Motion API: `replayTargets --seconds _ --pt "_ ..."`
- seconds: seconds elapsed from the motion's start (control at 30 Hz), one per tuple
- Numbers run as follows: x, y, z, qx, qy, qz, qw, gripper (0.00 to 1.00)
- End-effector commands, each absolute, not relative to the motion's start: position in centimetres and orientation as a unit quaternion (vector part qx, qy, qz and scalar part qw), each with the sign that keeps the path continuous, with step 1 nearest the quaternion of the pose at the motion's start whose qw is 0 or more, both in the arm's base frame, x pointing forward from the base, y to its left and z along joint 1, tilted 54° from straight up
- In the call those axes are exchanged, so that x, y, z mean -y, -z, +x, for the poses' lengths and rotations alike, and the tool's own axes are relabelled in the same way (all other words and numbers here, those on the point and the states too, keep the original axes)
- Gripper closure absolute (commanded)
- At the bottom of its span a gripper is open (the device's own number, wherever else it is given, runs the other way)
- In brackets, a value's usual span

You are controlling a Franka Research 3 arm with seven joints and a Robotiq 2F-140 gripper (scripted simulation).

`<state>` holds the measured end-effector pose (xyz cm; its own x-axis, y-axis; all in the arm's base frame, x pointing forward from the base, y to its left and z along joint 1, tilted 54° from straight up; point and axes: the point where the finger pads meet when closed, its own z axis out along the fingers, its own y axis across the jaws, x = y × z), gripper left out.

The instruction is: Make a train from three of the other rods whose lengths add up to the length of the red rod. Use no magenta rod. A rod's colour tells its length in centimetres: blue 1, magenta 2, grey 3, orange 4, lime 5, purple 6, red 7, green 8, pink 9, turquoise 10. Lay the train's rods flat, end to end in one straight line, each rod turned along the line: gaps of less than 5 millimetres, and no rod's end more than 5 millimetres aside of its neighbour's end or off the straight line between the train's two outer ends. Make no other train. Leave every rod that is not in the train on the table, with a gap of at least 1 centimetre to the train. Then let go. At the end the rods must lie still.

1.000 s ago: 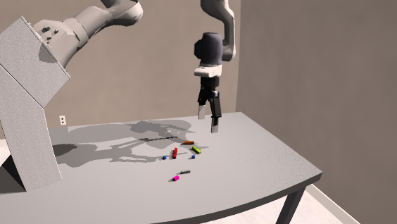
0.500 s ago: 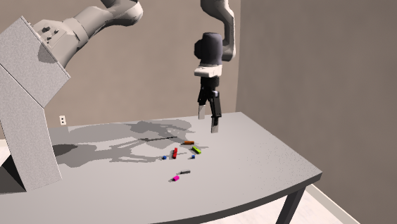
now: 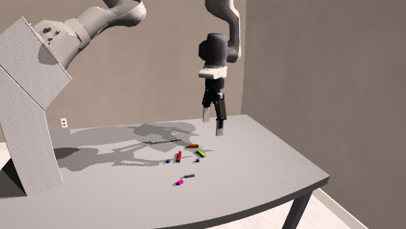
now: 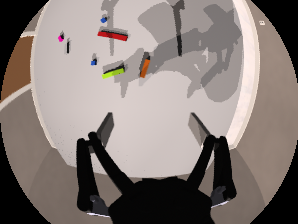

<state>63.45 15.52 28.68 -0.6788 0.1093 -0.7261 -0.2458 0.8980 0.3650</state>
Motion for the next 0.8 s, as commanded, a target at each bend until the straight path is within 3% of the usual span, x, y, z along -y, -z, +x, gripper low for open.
replayTargets --seconds 0.0,0.6,0.63,0.77 --pt "-15.5 -28.7 63.5 -0.889 -0.222 -0.039 0.398 0.00" --pt "-4.1 -17.7 57.8 -0.890 -0.249 0.021 0.382 0.00" --pt "-4.1 -17.7 57.8 -0.890 -0.249 0.021 0.382 0.85" --pt "-4.1 -17.7 57.8 -0.890 -0.249 0.021 0.382 0.85"
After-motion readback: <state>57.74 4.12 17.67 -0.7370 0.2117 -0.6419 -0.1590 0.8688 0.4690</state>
